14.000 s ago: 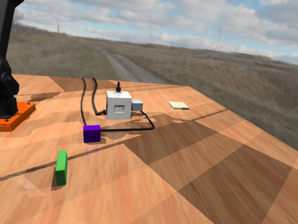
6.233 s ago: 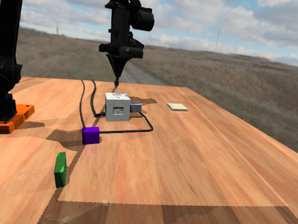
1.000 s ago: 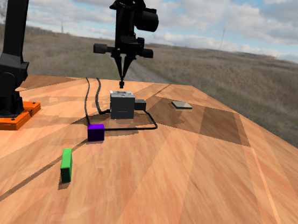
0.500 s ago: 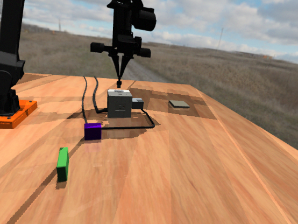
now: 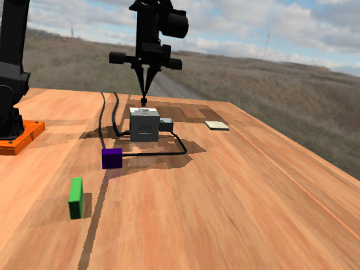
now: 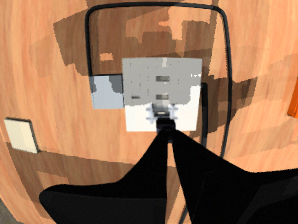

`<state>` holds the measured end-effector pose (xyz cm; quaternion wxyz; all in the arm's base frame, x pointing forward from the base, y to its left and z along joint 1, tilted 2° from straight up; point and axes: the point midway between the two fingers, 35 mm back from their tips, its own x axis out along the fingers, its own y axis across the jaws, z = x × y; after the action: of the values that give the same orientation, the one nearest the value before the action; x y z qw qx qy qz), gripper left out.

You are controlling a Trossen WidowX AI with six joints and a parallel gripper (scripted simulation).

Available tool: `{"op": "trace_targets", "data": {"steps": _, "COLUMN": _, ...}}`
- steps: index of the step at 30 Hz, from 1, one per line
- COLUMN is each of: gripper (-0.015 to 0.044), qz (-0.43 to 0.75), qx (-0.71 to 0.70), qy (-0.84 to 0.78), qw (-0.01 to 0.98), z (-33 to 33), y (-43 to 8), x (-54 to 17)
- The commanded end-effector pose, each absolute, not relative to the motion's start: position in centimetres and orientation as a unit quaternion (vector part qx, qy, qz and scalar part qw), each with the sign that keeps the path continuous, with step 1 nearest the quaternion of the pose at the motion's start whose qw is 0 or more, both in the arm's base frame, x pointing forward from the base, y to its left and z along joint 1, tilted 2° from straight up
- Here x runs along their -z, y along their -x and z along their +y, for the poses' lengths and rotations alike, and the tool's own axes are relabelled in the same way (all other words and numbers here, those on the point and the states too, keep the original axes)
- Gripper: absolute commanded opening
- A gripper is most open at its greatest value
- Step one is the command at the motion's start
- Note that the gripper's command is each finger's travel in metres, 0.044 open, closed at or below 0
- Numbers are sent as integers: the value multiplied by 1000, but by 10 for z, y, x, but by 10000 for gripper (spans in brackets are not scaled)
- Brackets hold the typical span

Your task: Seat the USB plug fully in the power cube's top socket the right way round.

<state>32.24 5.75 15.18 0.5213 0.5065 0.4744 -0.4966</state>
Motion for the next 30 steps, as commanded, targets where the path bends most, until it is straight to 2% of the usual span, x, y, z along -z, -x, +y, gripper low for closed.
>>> {"op": "trace_targets", "data": {"steps": 1, "gripper": 0, "qz": 471, "qx": 498, "qy": -508, "qw": 522, "z": 57, "y": -323, "x": -152}}
{"op": "trace_targets", "data": {"steps": 30, "gripper": 0, "qz": 468, "qx": 501, "qy": -508, "qw": 522, "z": 56, "y": -323, "x": -148}}
